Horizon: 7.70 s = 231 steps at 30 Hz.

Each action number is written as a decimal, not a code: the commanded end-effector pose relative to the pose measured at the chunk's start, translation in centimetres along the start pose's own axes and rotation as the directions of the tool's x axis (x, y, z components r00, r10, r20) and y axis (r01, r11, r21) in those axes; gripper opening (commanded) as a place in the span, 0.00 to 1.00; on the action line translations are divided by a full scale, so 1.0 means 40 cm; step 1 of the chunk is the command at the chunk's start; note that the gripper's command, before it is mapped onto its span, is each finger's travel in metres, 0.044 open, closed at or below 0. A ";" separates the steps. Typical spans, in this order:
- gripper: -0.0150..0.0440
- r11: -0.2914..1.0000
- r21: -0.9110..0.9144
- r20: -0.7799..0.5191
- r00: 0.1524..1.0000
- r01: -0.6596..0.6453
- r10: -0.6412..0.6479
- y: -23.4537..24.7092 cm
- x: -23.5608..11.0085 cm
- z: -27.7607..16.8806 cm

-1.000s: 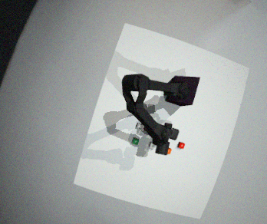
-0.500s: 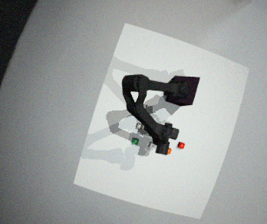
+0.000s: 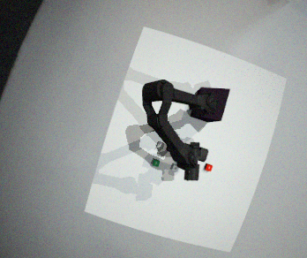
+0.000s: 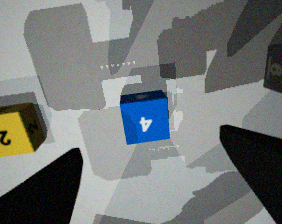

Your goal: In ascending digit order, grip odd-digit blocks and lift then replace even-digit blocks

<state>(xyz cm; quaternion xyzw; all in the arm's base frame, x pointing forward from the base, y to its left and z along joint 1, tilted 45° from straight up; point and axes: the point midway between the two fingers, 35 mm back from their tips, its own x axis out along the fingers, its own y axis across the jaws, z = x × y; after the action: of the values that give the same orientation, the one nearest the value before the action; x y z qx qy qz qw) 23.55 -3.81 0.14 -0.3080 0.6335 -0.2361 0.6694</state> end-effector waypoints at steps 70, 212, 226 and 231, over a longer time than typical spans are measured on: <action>0.93 1.000 0.010 0.007 1.000 0.000 0.000 -0.310 0.048 0.047; 0.46 1.000 0.009 0.006 1.000 -0.004 0.004 -0.308 -0.210 0.045; 0.46 1.000 0.010 0.007 1.000 -0.004 0.004 -0.311 -0.215 0.084; 0.46 1.000 0.013 0.009 1.000 -0.004 0.004 -0.306 -0.219 0.225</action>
<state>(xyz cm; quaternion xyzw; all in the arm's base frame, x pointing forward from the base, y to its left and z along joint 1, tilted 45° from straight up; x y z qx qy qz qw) 29.15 -5.65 15.39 -0.3017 0.6281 -0.2358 0.6774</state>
